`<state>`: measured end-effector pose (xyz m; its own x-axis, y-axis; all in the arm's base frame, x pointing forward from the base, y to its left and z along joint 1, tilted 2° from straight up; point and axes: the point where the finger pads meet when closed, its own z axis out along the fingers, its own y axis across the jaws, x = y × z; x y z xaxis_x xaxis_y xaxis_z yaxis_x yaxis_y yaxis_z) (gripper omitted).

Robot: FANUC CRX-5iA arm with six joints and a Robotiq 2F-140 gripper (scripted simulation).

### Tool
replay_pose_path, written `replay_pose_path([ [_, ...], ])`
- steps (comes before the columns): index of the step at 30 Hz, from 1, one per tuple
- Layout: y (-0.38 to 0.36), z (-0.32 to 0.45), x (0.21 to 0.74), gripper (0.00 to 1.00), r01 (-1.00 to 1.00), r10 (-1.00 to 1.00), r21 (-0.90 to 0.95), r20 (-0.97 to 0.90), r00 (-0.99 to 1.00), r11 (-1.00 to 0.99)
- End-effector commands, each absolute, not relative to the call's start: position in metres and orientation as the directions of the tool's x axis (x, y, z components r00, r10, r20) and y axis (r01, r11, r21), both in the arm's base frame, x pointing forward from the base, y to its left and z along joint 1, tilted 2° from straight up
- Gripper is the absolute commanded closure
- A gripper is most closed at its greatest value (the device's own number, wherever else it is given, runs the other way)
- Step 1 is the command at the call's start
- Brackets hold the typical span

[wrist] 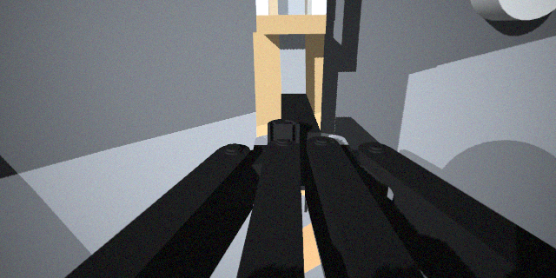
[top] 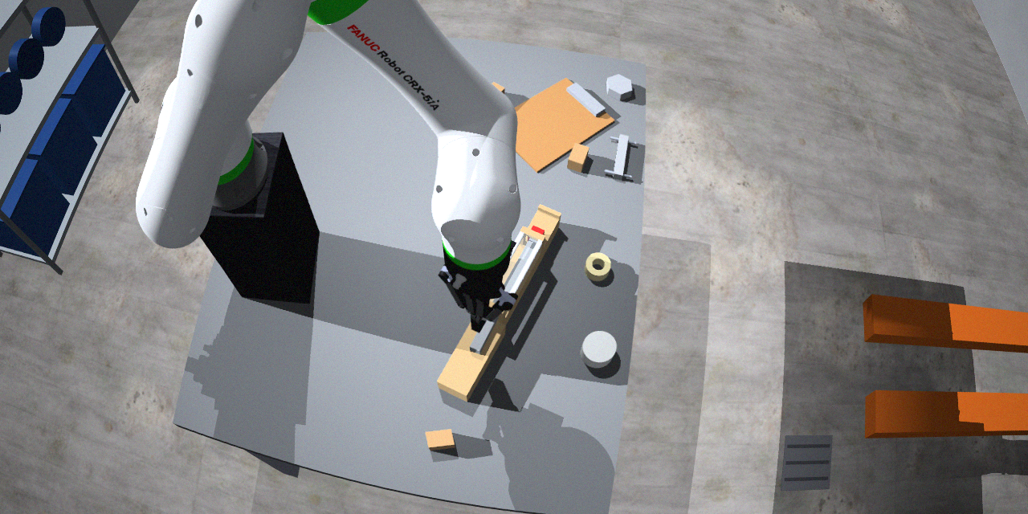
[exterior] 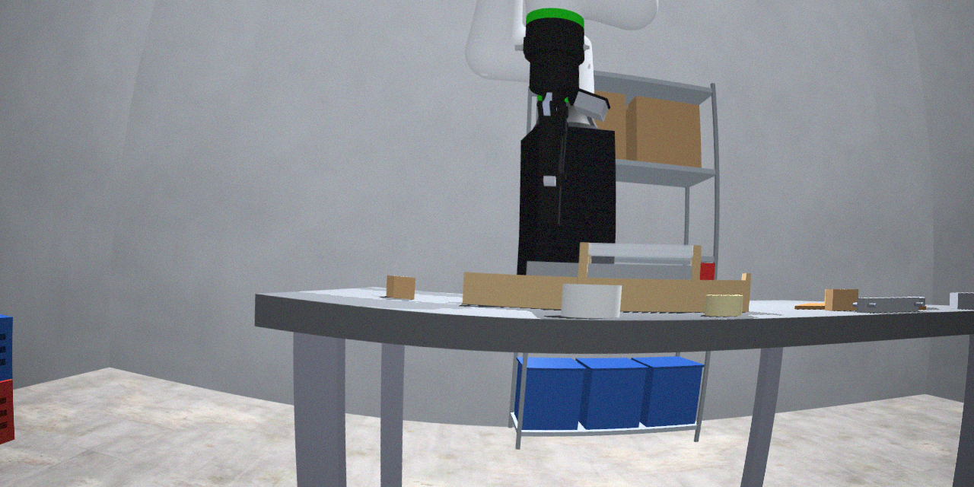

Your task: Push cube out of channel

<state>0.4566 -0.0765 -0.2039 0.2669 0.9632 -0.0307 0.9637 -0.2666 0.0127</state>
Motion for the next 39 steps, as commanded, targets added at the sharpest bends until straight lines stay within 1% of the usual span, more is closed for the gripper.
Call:
replay_pose_path([
  [1, -0.122, -0.202, 0.444, 0.90, 0.964, 0.964, 0.014, -0.029, 0.266, -0.266],
  [5, -0.123, -0.207, 0.444, 0.90, 0.964, 0.964, 0.014, -0.029, 0.266, -0.266],
  [11, -0.124, -0.242, 0.444, 0.90, 0.964, 0.964, 0.014, -0.029, 0.266, -0.266],
  [39, -0.123, -0.272, 0.445, 0.90, 0.964, 0.964, 0.014, -0.029, 0.266, -0.266],
])
